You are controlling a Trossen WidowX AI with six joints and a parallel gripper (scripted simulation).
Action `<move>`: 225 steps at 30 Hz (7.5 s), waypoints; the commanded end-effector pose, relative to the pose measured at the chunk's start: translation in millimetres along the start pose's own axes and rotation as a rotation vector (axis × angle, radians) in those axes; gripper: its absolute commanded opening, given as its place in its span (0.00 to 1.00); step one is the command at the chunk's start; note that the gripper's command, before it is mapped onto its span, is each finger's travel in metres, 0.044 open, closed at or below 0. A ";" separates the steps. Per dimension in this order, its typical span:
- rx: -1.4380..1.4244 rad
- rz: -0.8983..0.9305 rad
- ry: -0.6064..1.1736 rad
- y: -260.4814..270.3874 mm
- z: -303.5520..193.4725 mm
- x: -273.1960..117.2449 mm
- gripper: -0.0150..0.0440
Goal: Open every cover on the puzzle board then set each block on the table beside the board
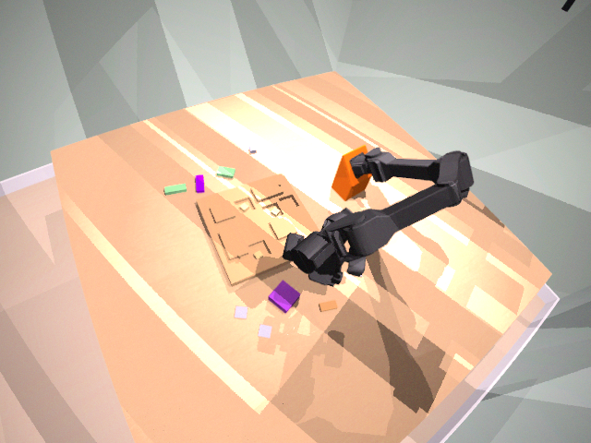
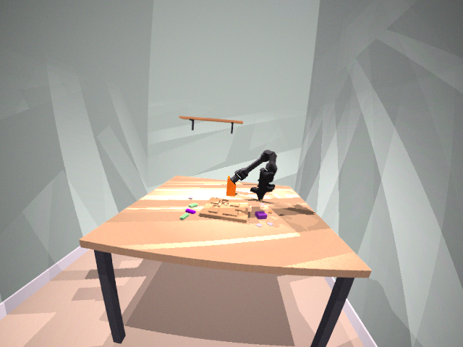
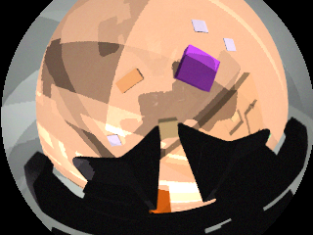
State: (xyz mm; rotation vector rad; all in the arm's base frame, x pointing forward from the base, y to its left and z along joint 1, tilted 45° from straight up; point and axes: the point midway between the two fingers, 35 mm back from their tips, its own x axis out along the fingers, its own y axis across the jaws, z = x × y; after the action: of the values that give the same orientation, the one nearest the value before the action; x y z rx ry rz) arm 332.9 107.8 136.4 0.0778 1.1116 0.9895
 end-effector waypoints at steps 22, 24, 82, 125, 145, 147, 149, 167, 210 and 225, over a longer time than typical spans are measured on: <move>0.005 0.002 0.006 0.3 -1.1 43.0 0.39; 0.005 0.002 0.006 0.5 -1.3 46.2 0.39; 0.004 0.003 0.004 2.5 -2.8 8.8 1.00; 0.308 -0.024 0.025 -135.9 -157.1 -4.6 0.25; 0.370 -0.007 0.013 -150.5 -192.1 30.7 0.25; 0.370 -0.006 0.012 -150.1 -192.5 40.4 0.25; 0.370 -0.005 0.012 -148.9 -192.5 46.6 0.25; 0.370 -0.005 0.012 -148.6 -191.2 59.3 0.25; -1.188 0.005 0.013 -157.1 -189.4 47.4 0.25; -0.882 0.001 0.015 -160.4 -188.2 25.8 0.50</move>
State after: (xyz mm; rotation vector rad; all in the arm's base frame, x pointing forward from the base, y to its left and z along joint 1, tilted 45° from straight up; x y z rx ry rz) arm 289.8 -39.7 -60.2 -0.5767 0.6528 1.3759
